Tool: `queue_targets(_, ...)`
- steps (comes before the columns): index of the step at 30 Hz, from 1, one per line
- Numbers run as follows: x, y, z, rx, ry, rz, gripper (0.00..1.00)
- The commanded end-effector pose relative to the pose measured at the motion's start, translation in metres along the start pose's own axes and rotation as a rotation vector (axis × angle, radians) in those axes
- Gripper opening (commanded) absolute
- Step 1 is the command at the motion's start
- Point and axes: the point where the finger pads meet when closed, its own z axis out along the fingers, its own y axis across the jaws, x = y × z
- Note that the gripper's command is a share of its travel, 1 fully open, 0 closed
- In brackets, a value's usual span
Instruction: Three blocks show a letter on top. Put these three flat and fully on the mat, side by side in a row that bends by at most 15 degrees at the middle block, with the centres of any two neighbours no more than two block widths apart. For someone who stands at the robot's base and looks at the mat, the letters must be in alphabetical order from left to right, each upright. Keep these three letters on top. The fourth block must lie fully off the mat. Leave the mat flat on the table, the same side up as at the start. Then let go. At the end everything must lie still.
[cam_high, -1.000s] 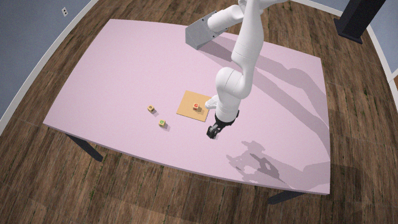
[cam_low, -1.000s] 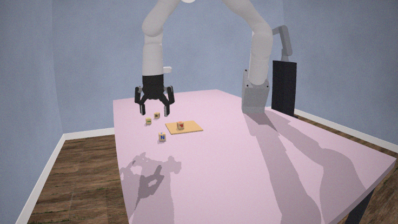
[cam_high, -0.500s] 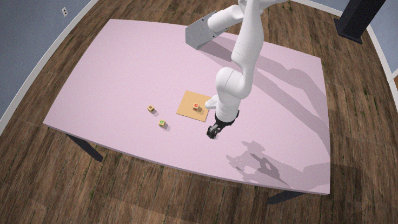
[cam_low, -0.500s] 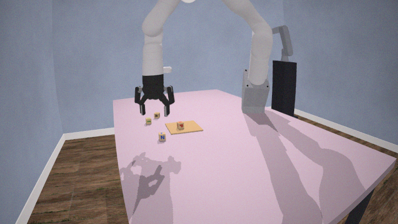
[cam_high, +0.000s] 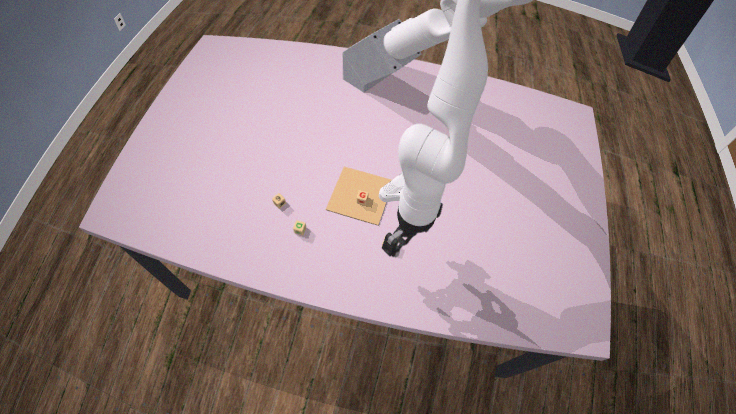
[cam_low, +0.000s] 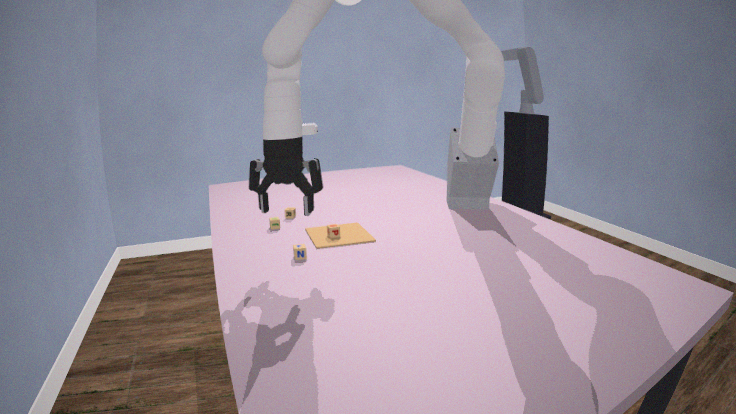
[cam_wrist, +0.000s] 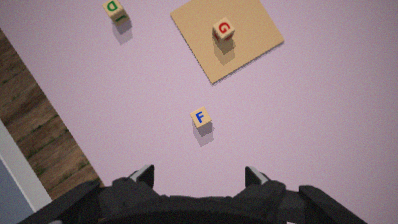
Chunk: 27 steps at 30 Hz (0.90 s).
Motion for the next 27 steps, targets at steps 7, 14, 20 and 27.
queue_targets(7,0.019,0.000,0.000,0.002,0.003,0.002,1.00)
queue_targets(14,0.099,0.016,-0.001,0.001,0.006,0.004,1.00)
queue_targets(20,0.136,0.033,-0.004,0.001,0.000,-0.001,1.00)
queue_targets(27,0.136,0.033,-0.004,0.001,0.000,-0.001,1.00)
